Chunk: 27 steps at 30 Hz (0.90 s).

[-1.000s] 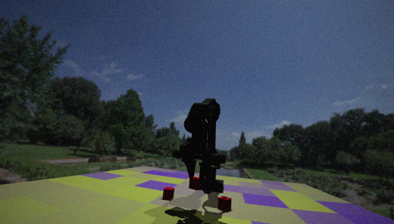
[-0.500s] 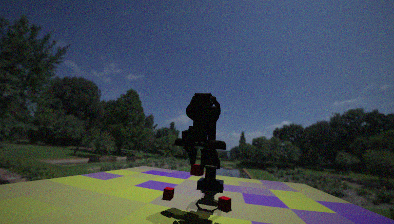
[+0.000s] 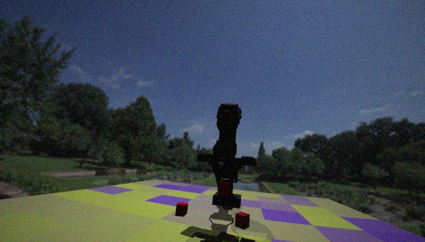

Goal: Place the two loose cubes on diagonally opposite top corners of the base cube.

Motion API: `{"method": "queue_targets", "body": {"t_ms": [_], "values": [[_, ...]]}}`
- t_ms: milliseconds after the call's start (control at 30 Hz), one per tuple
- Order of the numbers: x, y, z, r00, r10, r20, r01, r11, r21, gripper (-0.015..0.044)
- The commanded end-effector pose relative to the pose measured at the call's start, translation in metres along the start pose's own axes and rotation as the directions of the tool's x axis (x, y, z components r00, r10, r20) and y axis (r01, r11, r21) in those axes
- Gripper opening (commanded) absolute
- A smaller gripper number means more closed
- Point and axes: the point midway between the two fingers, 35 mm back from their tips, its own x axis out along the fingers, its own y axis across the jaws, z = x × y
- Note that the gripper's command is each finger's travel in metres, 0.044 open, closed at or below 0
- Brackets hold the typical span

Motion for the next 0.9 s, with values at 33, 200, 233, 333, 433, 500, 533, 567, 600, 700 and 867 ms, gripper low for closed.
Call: {"method": "queue_targets", "body": {"t_ms": [33,200,233,333,433,500,533,567,600,700,867], "values": [[0.008,0.014,-0.007,1.0,0.005,-0.006,-0.005,0.996,-0.09,0.0105],[0.014,0.028,-0.013,1.0,0.006,-0.007,-0.007,0.984,-0.179,0.0105],[0.015,0.031,-0.015,1.0,0.006,-0.007,-0.007,0.981,-0.196,0.0105],[0.019,0.039,-0.019,1.0,0.007,-0.007,-0.009,0.969,-0.248,0.0105],[0.023,0.047,-0.023,1.0,0.008,-0.008,-0.01,0.954,-0.3,0.0105],[0.025,0.053,-0.026,1.0,0.008,-0.008,-0.011,0.943,-0.334,0.0105],[0.027,0.055,-0.028,1.0,0.009,-0.008,-0.011,0.937,-0.35,0.0105],[0.028,0.058,-0.029,1.0,0.009,-0.008,-0.011,0.93,-0.367,0.0105],[0.029,0.06,-0.031,1.0,0.009,-0.009,-0.012,0.925,-0.381,0.0105],[0.03,0.061,-0.032,1.0,0.009,-0.009,-0.012,0.92,-0.392,0.0105],[0.03,0.061,-0.032,1.0,0.009,-0.009,-0.012,0.92,-0.392,0.0105]]}}
